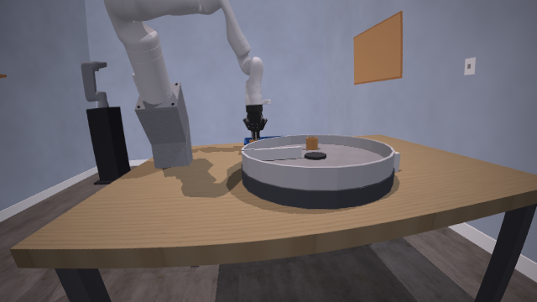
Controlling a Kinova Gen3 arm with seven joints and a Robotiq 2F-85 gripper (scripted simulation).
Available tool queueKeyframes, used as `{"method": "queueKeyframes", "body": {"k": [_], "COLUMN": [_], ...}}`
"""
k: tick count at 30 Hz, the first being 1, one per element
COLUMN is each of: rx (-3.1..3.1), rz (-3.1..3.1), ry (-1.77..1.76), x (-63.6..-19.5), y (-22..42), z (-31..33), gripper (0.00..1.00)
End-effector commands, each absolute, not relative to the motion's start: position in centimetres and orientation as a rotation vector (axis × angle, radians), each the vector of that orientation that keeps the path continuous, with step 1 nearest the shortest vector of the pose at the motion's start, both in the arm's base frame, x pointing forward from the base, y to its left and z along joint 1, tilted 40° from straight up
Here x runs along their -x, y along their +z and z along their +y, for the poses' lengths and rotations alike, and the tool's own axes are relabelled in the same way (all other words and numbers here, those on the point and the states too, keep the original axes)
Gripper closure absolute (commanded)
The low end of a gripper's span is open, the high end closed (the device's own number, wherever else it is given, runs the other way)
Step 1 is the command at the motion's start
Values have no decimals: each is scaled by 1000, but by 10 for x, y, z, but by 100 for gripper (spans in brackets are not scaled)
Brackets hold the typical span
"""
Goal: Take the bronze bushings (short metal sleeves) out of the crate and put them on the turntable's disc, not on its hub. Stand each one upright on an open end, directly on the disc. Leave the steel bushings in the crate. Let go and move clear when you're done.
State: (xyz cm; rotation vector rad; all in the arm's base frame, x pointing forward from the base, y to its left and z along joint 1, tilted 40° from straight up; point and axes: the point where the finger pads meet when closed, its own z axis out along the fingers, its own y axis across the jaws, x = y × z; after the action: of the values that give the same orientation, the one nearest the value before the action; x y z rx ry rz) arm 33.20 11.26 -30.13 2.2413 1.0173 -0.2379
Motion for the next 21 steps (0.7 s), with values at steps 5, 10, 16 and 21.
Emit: {"method": "queueKeyframes", "body": {"k": [5, 10, 16, 21], "rx": [-2242, -2242, -2242, -2242], "rz": [1018, 1018, 1018, 1018], "ry": [-237, -237, -237, -237], "x": [-333, -334, -334, -334], "y": [-308, -314, -318, -319], "z": [108, 103, 99, 99], "gripper": [88, 88, 88, 88]}}
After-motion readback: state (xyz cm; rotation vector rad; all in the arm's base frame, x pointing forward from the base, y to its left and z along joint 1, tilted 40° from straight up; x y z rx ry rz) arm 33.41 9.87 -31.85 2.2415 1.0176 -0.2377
